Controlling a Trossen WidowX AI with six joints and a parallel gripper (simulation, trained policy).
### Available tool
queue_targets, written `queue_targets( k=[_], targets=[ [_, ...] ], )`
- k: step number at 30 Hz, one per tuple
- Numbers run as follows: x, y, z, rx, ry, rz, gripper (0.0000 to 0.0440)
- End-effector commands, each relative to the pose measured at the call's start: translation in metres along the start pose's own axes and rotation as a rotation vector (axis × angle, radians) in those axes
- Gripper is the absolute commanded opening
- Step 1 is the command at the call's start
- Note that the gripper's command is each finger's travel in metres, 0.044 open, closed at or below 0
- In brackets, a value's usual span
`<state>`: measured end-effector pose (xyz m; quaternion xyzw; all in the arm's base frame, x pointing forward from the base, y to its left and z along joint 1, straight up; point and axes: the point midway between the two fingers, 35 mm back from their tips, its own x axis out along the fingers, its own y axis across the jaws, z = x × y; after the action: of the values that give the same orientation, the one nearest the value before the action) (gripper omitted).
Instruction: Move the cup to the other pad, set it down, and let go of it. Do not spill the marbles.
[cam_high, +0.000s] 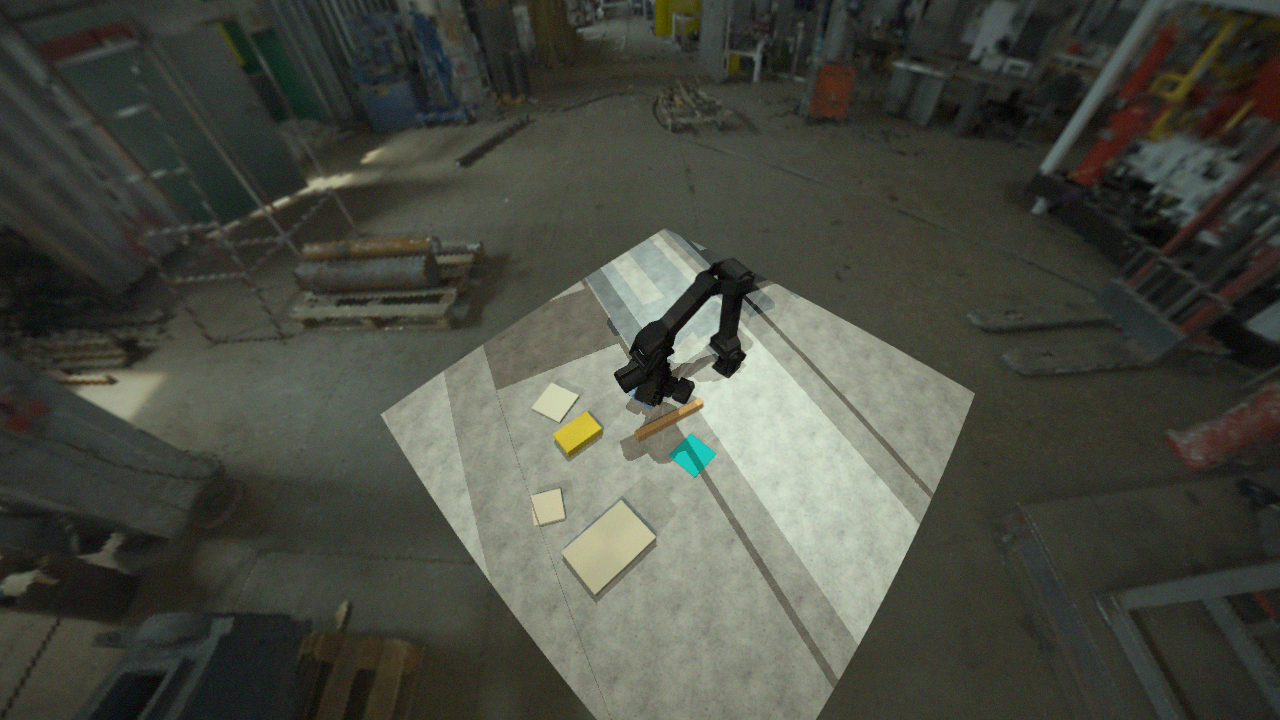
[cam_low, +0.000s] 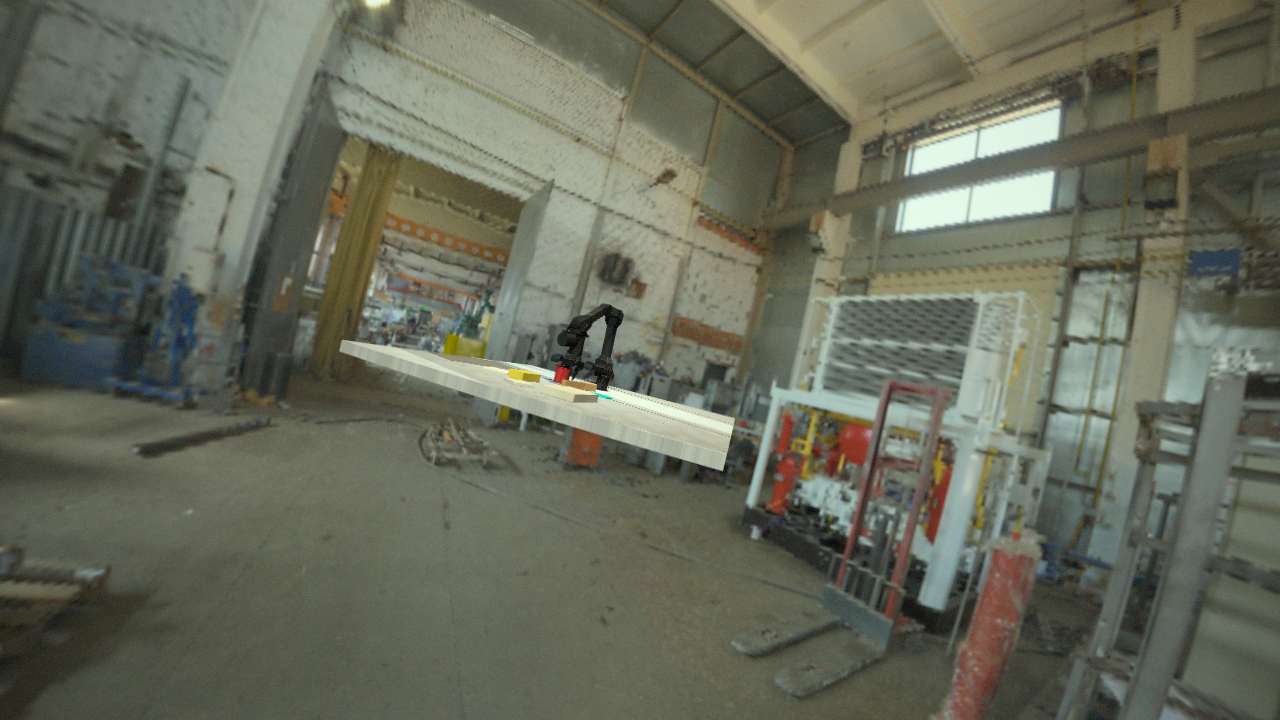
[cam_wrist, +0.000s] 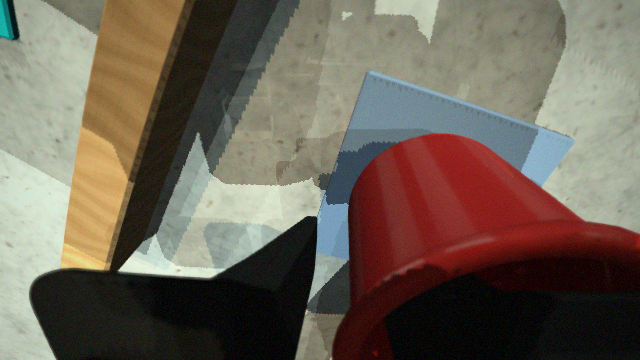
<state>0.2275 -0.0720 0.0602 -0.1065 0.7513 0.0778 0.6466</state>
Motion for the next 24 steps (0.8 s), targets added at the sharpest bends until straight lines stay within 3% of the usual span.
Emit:
queue_targets(
  k=[1, 2, 24],
  targets=[
    [0.009, 0.000, -0.002, -0.063, 0.013, 0.009, 0.0021],
    [0.009, 0.000, -0.002, -0.076, 0.013, 0.010, 0.0000],
    [-0.035, -0.004, 0.014, -0.296, -0.070, -0.031, 0.0000]
  ],
)
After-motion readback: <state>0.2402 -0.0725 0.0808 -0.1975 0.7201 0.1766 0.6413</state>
